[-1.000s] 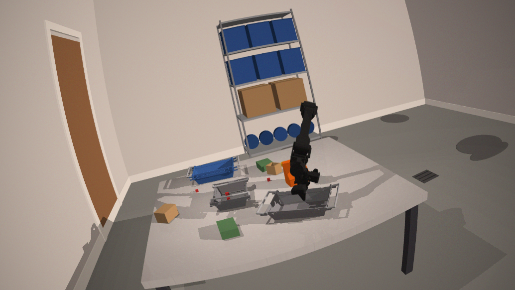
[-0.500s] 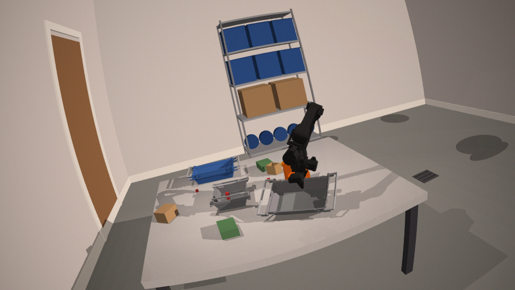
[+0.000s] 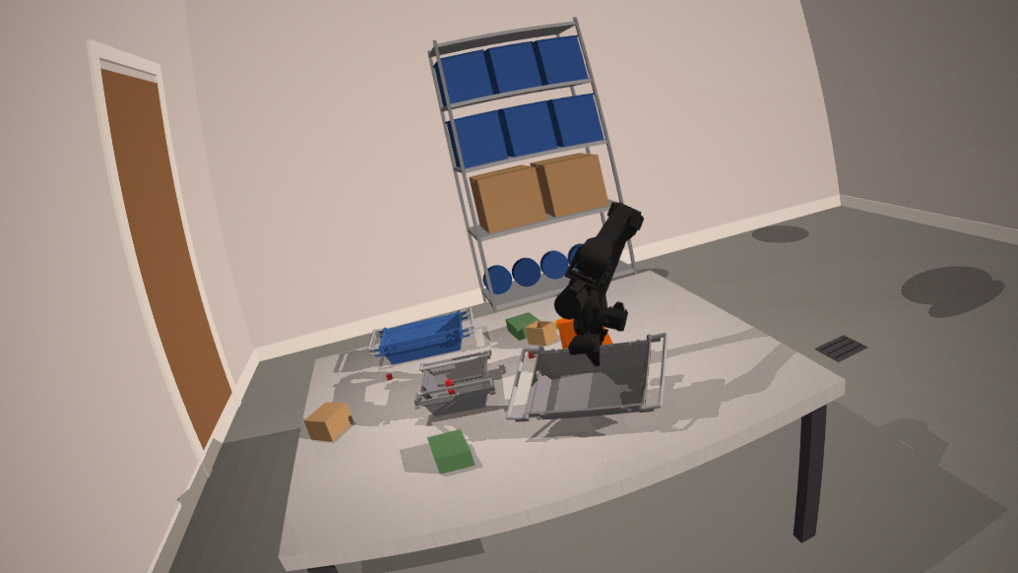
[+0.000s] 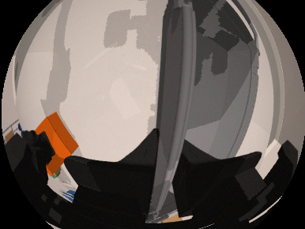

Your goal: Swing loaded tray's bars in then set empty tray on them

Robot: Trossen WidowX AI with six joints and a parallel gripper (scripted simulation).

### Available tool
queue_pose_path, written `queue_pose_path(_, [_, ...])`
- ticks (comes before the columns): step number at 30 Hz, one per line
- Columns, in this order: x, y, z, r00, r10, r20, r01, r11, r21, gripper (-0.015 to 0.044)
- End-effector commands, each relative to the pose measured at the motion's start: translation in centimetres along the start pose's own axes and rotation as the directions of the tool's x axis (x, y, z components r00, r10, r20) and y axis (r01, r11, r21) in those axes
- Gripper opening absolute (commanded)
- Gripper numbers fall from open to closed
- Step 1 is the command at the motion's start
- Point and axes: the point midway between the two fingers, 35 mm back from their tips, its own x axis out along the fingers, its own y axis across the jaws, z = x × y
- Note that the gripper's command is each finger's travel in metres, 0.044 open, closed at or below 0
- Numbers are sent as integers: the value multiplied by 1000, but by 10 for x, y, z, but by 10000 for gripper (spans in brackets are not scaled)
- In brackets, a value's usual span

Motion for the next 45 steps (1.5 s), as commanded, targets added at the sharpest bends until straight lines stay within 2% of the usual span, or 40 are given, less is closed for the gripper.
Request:
queue_pose_path(1, [-20, -12, 5, 1000, -27, -1, 27, 1000, -16, 0])
queue_pose_path(13, [-57, -30, 12, 1000, -29, -1, 29, 999, -16, 0])
queue_pose_path(45, [-56, -34, 4, 1000, -21, -12, 21, 1000, 12, 0])
